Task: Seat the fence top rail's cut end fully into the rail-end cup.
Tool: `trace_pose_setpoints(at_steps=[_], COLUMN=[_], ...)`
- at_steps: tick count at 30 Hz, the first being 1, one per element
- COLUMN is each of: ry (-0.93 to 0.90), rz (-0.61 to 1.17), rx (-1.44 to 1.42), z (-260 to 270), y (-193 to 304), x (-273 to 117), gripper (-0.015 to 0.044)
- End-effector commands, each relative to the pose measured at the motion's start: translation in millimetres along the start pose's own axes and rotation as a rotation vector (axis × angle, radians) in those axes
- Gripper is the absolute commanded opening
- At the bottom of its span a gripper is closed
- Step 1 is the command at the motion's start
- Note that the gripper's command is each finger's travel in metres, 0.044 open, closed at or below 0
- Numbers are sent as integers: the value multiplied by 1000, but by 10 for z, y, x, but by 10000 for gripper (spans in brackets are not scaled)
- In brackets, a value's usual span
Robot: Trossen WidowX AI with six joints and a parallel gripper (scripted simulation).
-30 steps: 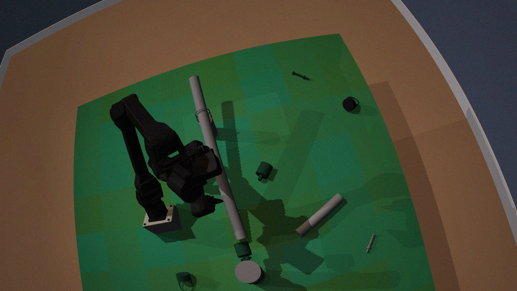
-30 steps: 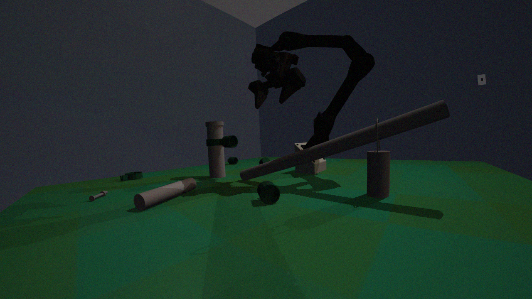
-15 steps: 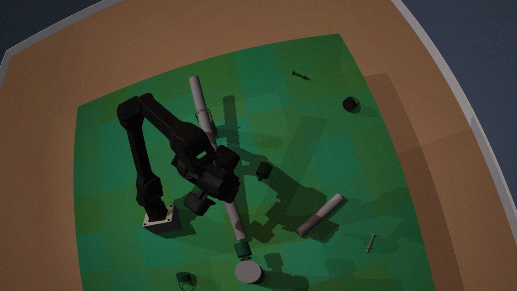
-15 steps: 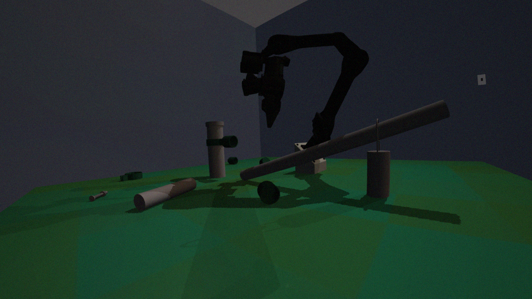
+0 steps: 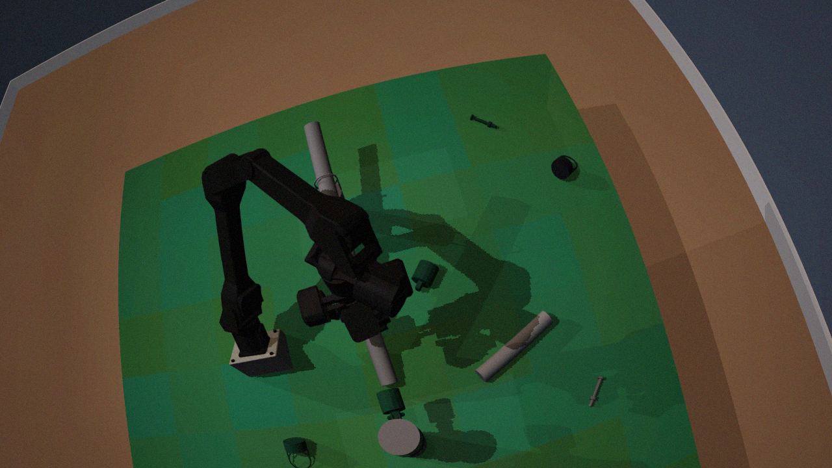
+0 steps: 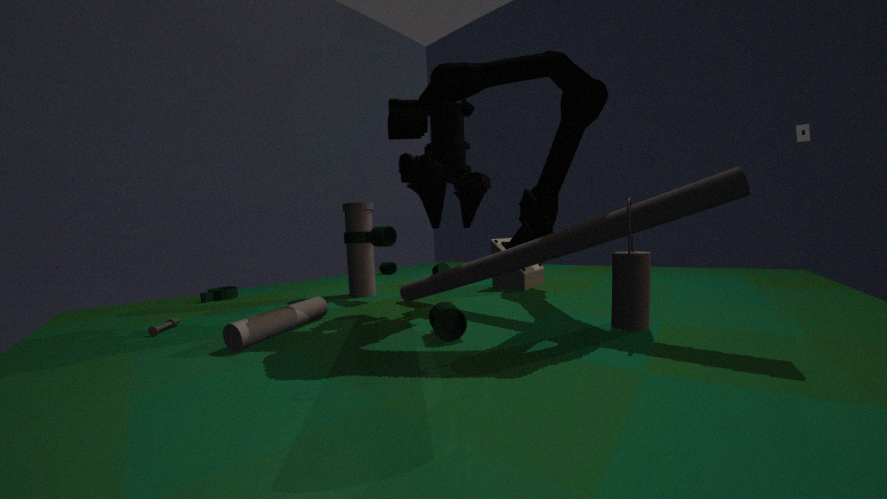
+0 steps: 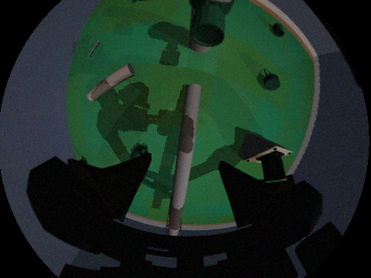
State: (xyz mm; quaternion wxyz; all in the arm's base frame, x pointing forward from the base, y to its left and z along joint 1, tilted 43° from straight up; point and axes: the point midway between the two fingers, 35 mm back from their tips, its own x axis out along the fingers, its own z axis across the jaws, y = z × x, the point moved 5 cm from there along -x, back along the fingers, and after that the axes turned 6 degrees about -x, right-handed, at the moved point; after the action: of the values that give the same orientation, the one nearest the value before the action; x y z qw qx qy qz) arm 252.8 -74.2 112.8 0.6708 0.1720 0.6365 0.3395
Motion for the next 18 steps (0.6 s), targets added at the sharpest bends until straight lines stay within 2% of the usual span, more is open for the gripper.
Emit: trace_pose_setpoints(at_steps=[1, 6, 18], ry=[6, 4, 4], rz=[-5, -3, -3], rx=[16, 16, 16], z=[13, 11, 11], y=[-6, -5, -5], x=[43, 327, 510], gripper=[440, 440, 440])
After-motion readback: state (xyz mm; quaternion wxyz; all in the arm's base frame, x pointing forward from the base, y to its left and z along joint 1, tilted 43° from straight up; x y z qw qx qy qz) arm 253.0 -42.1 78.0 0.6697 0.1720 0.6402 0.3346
